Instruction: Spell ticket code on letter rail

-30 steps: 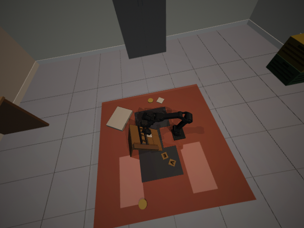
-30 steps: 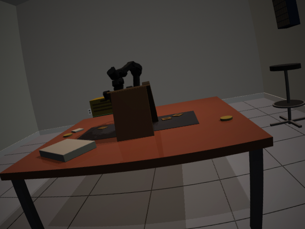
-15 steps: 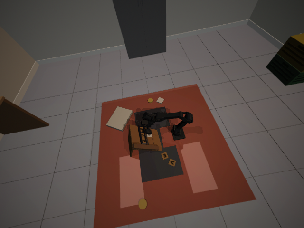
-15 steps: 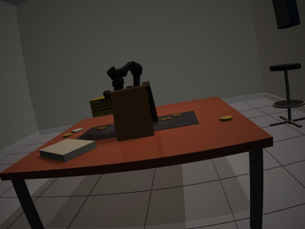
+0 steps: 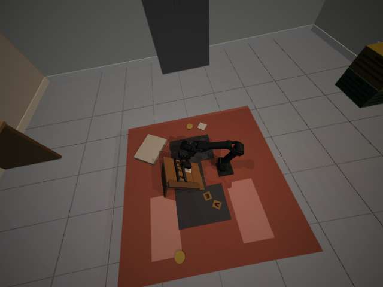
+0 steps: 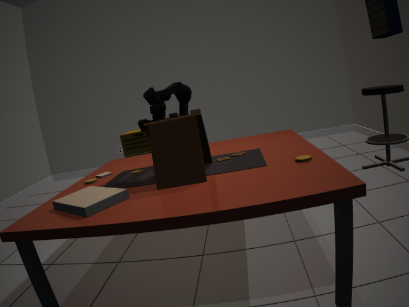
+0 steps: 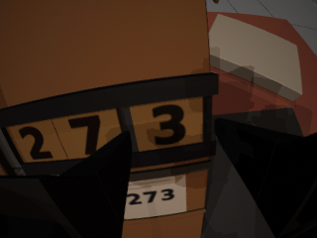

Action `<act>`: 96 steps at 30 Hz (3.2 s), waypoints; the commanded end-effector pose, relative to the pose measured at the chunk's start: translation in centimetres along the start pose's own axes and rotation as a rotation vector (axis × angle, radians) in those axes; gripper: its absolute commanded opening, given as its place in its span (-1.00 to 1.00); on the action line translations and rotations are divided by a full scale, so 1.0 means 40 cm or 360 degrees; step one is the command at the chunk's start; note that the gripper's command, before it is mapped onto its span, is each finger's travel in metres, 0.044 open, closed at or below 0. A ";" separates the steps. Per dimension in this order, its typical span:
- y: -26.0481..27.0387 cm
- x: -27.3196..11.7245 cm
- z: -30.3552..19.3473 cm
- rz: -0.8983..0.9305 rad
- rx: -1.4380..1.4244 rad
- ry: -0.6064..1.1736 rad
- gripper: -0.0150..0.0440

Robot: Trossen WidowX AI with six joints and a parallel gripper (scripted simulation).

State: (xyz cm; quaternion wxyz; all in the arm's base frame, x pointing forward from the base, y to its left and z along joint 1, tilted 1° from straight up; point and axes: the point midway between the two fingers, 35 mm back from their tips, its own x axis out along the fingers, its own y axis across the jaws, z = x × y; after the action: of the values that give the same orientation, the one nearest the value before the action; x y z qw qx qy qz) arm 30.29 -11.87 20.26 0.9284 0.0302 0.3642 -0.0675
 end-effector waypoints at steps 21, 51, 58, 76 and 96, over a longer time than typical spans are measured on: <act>-0.007 -0.031 -0.006 0.0005 -0.0010 -0.0008 0.51; -0.006 -0.056 -0.012 0.0005 -0.0010 -0.0007 0.51; -0.005 -0.060 -0.012 0.0005 -0.0010 -0.0007 0.51; -0.002 -0.067 -0.009 0.0005 -0.0010 -0.0006 0.51; 0.000 -0.072 -0.003 0.0005 -0.0010 -0.0007 0.51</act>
State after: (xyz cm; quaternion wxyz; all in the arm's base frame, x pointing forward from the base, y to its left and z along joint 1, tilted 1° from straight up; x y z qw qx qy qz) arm 28.09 -11.54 21.83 0.9285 0.0290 0.3645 -0.0650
